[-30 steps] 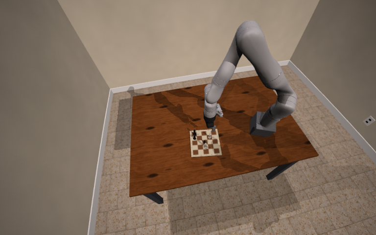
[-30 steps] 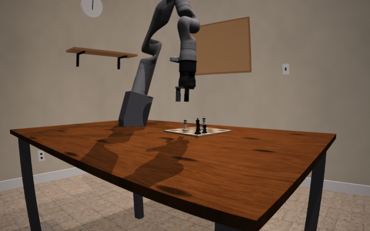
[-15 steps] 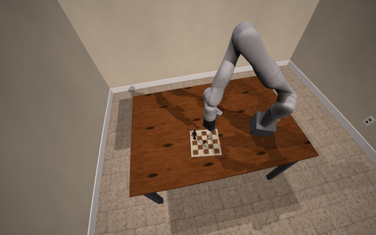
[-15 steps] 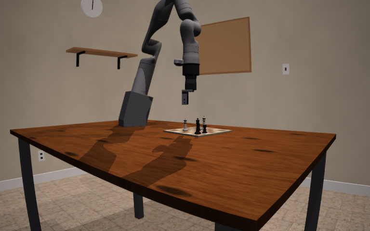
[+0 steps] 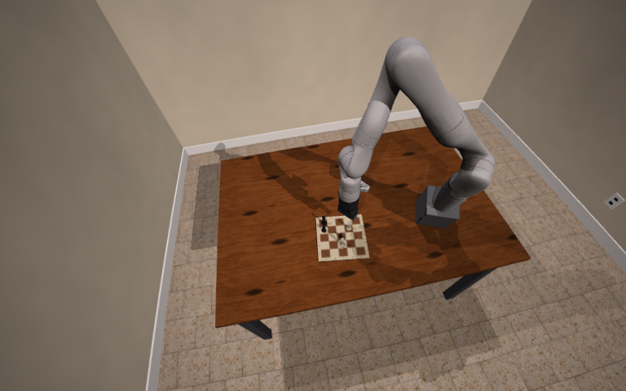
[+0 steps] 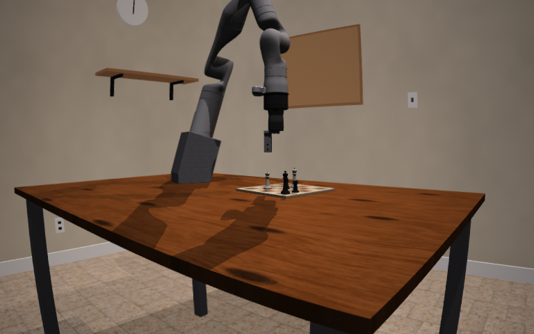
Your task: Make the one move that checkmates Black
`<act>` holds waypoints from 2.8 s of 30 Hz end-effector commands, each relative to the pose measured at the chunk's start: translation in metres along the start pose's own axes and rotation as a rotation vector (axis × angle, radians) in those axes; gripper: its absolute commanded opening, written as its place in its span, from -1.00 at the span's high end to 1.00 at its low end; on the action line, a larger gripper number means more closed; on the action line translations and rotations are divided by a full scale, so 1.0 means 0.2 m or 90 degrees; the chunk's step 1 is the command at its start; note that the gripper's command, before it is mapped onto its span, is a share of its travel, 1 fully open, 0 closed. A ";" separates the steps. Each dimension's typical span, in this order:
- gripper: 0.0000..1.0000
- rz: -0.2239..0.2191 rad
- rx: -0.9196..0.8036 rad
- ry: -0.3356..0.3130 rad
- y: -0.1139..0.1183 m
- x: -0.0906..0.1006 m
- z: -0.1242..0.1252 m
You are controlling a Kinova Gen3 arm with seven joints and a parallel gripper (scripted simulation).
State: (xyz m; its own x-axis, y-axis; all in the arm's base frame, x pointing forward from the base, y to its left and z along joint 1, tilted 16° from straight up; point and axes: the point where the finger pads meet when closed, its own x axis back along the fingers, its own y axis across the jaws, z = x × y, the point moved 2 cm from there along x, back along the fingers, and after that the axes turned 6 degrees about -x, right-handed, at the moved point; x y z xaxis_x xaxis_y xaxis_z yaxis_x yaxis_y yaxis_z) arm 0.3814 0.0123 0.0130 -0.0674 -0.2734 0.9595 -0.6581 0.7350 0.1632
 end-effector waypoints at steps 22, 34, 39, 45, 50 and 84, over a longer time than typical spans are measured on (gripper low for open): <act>-0.58 0.001 0.000 0.000 0.00 0.00 0.00; -0.58 0.001 0.000 0.000 0.00 0.00 0.00; -0.58 0.001 0.000 0.000 0.00 -0.01 0.00; -0.58 0.002 0.000 0.001 0.00 -0.03 0.00; -0.58 0.002 0.000 0.001 0.00 -0.05 0.00; -0.58 0.002 0.000 0.001 -0.01 -0.25 0.01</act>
State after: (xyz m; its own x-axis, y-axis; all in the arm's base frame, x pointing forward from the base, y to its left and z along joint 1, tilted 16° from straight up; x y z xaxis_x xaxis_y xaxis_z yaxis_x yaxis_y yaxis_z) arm 0.3845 0.0224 -0.0342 -0.0700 -0.2697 0.9604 -0.6558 0.7379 0.1594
